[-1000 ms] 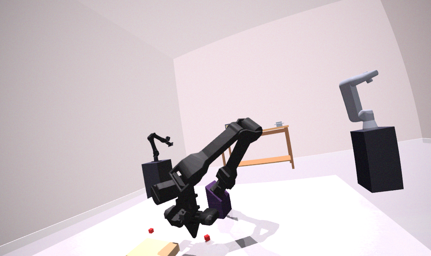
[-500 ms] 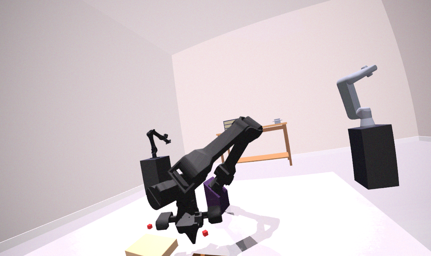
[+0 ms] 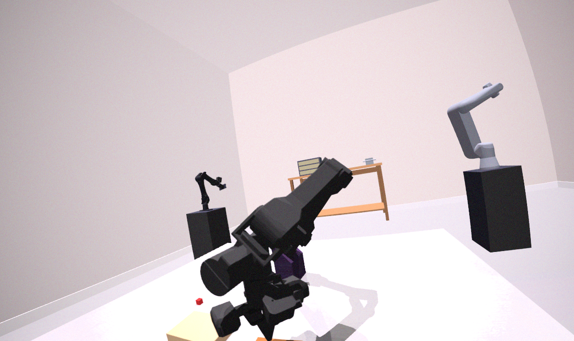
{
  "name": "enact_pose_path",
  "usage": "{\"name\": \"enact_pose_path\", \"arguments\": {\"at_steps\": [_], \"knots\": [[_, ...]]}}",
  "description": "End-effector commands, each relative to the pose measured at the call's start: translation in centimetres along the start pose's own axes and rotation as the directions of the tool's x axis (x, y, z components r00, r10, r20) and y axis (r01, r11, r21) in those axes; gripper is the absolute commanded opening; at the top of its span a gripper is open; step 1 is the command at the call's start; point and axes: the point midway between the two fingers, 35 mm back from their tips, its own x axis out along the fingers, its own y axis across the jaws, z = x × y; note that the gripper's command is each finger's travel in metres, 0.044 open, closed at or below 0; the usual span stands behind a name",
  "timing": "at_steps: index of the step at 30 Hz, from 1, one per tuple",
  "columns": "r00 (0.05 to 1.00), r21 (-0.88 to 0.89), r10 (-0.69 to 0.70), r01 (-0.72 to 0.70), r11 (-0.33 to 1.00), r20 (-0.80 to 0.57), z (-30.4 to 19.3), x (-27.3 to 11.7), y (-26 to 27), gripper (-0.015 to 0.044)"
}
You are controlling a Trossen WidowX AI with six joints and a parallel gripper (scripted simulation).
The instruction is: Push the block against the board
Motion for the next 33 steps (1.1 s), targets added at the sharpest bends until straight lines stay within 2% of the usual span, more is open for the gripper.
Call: {"name": "enact_pose_path", "arguments": {"at_steps": [1,9,17,24,28,33], "knots": [[1.000,-0.154,0.002,0.000,0.988,0.007,2.1,-0.2,0.1,0.0000],[1.000,-0.417,0.007,0.000,0.909,0.016,5.7,-0.3,0.7,0.0000],[1.000,-0.645,0.015,0.005,0.765,0.026,9.2,-0.4,1.7,0.0000],[1.000,-0.662,0.015,0.006,0.750,0.027,9.5,-0.1,1.8,0.0000],[0.999,-0.662,0.017,0.007,0.750,0.029,9.7,4.7,1.9,0.0000],[0.999,-0.662,0.017,0.007,0.750,0.029,9.7,5.0,2.0,0.0000]]}}
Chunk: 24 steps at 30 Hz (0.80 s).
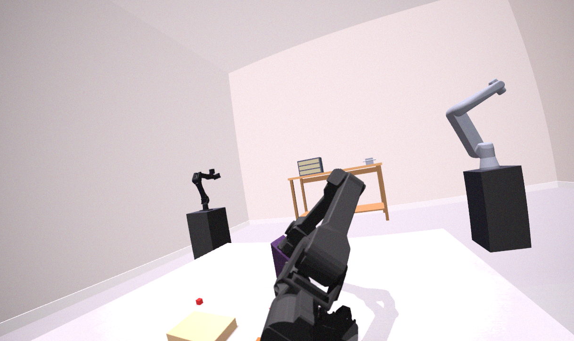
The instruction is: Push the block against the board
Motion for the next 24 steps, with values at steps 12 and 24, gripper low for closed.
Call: {"name": "enact_pose_path", "arguments": {"at_steps": [12,24], "knots": [[1.000,0.010,-0.010,0.010,1.000,-0.008,-1.7,0.4,-0.2,0.0000],[1.000,0.010,-0.009,0.010,1.000,-0.010,-3.4,0.4,-0.3,0.0000]]}}
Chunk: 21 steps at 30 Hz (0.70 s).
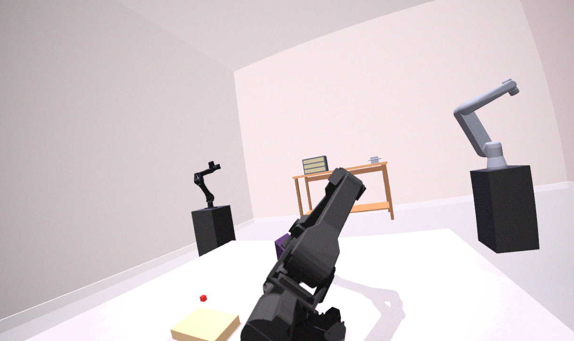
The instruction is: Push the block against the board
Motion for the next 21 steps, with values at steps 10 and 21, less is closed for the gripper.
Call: {"name": "enact_pose_path", "arguments": {"at_steps": [10,21], "knots": [[1.000,0.005,0.002,-0.002,1.000,-0.004,-0.6,0.1,0.0,0.0000],[1.000,0.005,0.002,-0.002,1.000,-0.003,1.2,0.1,-0.1,0.0000]]}}
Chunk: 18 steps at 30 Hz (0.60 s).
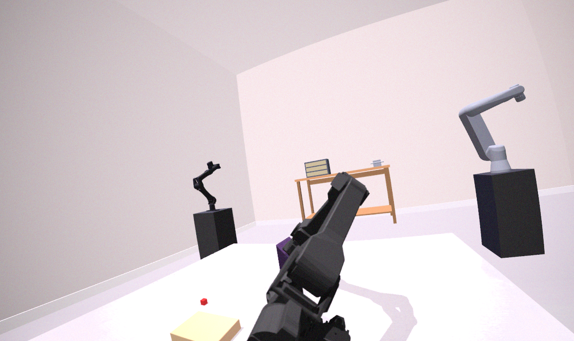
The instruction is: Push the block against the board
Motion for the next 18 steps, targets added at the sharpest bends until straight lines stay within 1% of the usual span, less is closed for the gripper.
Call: {"name": "enact_pose_path", "arguments": {"at_steps": [1,18], "knots": [[1.000,-0.002,-0.009,0.009,1.000,-0.004,0.9,-0.3,-0.2,0.0000],[1.000,-0.002,-0.011,0.011,1.000,0.000,3.7,-0.4,-0.2,0.0000]]}}
